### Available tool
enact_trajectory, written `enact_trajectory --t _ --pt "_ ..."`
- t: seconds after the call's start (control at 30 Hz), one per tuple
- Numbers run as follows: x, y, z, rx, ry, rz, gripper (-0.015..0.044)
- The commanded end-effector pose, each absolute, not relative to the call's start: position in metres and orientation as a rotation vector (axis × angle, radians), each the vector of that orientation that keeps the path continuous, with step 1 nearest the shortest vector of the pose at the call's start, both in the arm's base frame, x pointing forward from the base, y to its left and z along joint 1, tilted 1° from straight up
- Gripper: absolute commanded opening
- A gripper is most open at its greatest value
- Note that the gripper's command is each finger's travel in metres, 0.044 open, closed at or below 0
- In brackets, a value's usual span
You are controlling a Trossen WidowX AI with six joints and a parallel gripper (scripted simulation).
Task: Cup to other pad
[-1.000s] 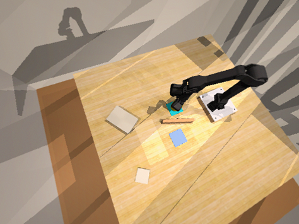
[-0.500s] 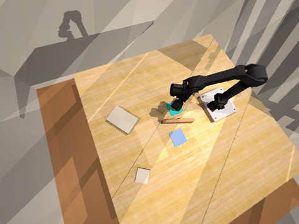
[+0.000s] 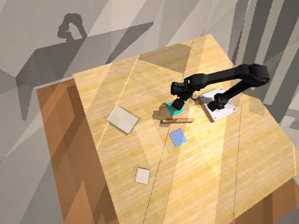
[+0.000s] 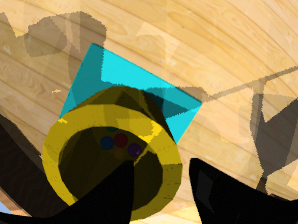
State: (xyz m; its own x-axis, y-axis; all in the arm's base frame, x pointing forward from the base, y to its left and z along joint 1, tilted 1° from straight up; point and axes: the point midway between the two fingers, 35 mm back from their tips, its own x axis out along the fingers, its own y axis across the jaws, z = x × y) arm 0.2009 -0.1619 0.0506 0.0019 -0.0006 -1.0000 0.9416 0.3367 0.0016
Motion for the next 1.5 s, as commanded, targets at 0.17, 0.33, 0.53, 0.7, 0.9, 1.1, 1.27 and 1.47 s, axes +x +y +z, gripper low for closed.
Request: enact_trajectory --t 0.17,0.33,0.53,0.7,0.9,1.1,1.27,1.47 --pt "0.202 -0.163 0.067 0.948 1.342 -0.953 0.0147" --pt "0.201 -0.162 0.074 0.948 1.343 -0.953 0.0147" --pt "0.200 -0.160 0.082 0.947 1.344 -0.953 0.0147" --pt "0.200 -0.159 0.078 0.949 1.352 -0.948 0.0225" --pt "0.200 -0.159 0.078 0.949 1.352 -0.948 0.0383" --pt "0.201 -0.160 0.093 0.948 1.350 -0.949 0.0440" --pt "0.201 -0.159 0.111 0.948 1.348 -0.951 0.0440" --pt "0.200 -0.159 0.133 0.947 1.345 -0.952 0.0440"
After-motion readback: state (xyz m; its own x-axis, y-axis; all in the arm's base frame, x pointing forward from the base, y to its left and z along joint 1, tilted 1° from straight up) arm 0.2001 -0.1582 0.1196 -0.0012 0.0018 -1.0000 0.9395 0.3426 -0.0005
